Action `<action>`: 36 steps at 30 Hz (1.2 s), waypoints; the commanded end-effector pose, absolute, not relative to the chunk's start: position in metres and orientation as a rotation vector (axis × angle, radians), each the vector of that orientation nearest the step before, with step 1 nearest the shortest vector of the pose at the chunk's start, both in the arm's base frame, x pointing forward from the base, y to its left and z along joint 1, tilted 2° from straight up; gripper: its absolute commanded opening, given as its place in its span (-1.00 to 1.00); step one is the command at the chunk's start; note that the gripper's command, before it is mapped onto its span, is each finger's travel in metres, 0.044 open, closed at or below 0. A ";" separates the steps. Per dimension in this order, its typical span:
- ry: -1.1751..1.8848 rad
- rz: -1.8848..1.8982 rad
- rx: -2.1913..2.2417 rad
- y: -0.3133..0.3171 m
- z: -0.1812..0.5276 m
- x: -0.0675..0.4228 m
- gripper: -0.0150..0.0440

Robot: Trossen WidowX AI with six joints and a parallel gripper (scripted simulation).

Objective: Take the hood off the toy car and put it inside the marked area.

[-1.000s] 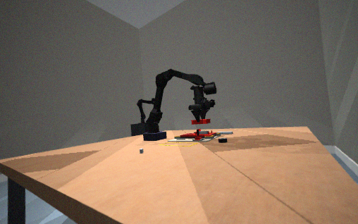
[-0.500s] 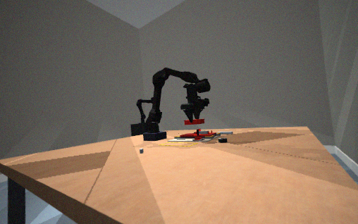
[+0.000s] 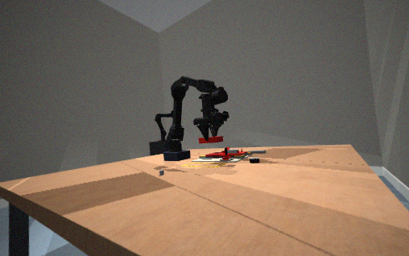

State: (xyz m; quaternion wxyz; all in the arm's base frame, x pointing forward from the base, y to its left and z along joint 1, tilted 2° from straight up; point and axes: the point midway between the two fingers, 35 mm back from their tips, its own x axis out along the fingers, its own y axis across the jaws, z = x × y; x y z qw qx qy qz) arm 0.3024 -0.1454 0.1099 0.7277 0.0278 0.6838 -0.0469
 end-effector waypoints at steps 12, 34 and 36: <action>1.510 -0.101 0.058 -0.186 0.111 0.271 -0.49; 1.510 -0.101 0.058 -0.187 0.093 0.274 -0.49; 1.510 -0.101 0.058 -0.187 0.092 0.274 -0.49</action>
